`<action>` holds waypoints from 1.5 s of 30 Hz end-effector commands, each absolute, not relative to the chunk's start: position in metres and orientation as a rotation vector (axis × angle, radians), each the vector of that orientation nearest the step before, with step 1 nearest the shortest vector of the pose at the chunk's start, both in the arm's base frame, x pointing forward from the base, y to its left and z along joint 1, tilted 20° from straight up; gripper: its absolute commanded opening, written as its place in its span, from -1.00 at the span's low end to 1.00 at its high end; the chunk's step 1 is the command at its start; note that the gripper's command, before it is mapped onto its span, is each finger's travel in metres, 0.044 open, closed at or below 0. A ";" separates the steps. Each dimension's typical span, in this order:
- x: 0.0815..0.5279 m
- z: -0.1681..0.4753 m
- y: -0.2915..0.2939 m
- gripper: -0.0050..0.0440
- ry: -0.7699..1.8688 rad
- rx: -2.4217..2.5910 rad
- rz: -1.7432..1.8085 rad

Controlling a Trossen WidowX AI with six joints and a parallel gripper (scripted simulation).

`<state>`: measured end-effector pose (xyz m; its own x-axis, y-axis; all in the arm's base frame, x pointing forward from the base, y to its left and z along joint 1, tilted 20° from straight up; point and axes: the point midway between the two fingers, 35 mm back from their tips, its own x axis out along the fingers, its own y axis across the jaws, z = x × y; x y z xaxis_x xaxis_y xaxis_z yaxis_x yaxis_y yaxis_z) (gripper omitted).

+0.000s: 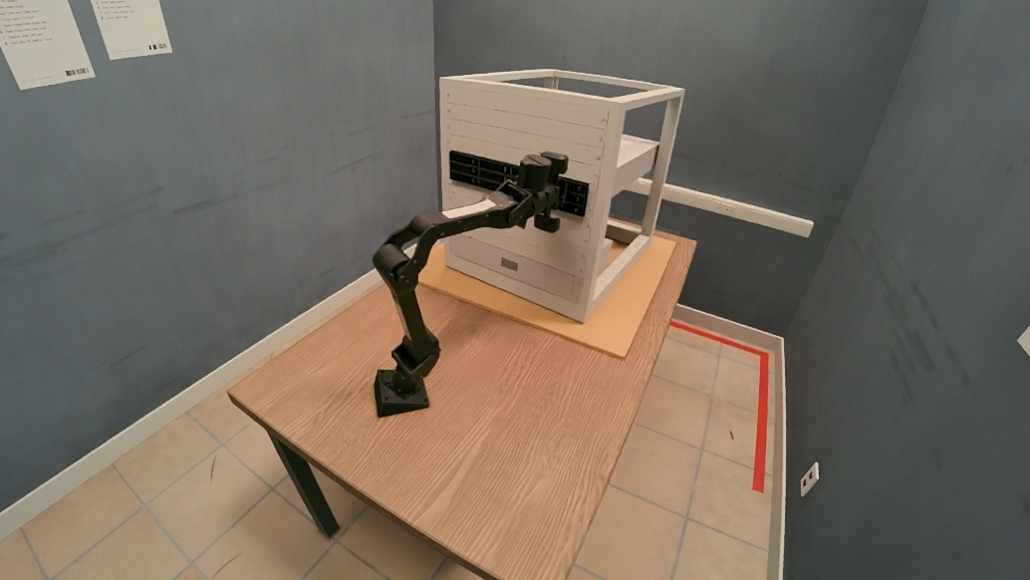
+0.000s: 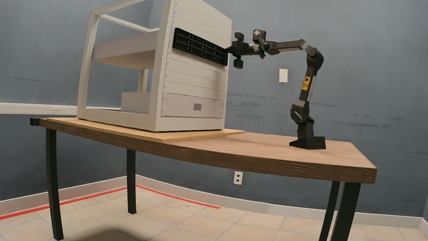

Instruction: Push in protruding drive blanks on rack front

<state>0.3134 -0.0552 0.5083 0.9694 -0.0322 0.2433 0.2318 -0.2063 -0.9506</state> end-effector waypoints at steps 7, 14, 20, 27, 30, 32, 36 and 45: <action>0.312 0.520 -0.054 -1.00 -0.167 -1.771 -0.267; 0.312 0.520 -0.054 -1.00 -0.167 -1.771 -0.267; 0.312 0.520 -0.054 -1.00 -0.167 -1.771 -0.267; 0.312 0.520 -0.054 -1.00 -0.167 -1.771 -0.267; 0.312 0.520 -0.054 -1.00 -0.167 -1.771 -0.267; 0.312 0.520 -0.054 -1.00 -0.167 -1.771 -0.267; 0.312 0.520 -0.054 -1.00 -0.167 -1.771 -0.267; 0.289 0.513 -0.053 -1.00 -0.167 -1.771 -0.267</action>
